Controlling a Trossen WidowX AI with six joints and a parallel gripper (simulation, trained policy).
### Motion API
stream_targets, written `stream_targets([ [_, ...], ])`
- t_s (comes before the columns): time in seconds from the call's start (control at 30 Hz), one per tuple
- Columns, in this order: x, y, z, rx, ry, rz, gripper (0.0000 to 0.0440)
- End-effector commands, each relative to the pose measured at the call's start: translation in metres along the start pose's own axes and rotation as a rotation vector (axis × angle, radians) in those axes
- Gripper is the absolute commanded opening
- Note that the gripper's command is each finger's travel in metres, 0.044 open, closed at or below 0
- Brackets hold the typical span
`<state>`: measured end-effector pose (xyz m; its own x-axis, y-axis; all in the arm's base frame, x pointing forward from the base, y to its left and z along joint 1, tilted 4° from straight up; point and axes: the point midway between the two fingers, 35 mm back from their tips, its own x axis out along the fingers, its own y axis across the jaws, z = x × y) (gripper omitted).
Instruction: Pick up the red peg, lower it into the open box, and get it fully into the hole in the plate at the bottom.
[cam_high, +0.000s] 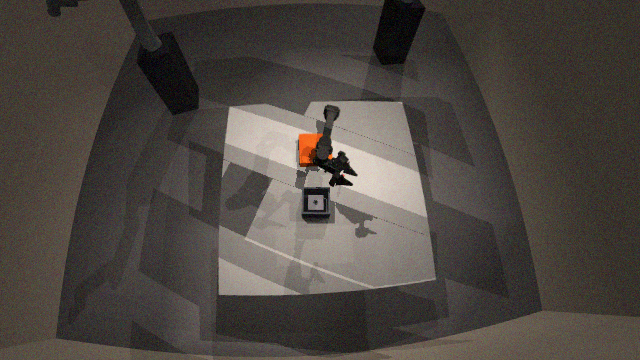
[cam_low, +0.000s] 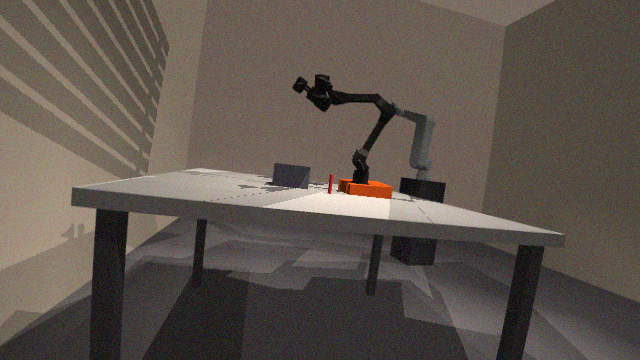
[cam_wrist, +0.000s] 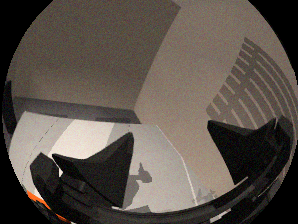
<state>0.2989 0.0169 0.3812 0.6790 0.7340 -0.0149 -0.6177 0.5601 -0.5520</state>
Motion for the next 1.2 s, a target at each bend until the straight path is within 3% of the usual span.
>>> stream_targets([
  [0.0, 0.001, -0.001, 0.000, 0.011, 0.008, -0.012, 0.0420],
  [0.07, 0.007, -0.002, -0.001, 0.061, 0.028, -0.031, 0.0440],
  [0.63, 0.045, 0.032, -0.032, 0.608, 0.227, -0.087, 0.0440],
  [1.17, 0.058, 0.090, -0.074, 1.071, 0.511, -0.154, 0.0440],
])
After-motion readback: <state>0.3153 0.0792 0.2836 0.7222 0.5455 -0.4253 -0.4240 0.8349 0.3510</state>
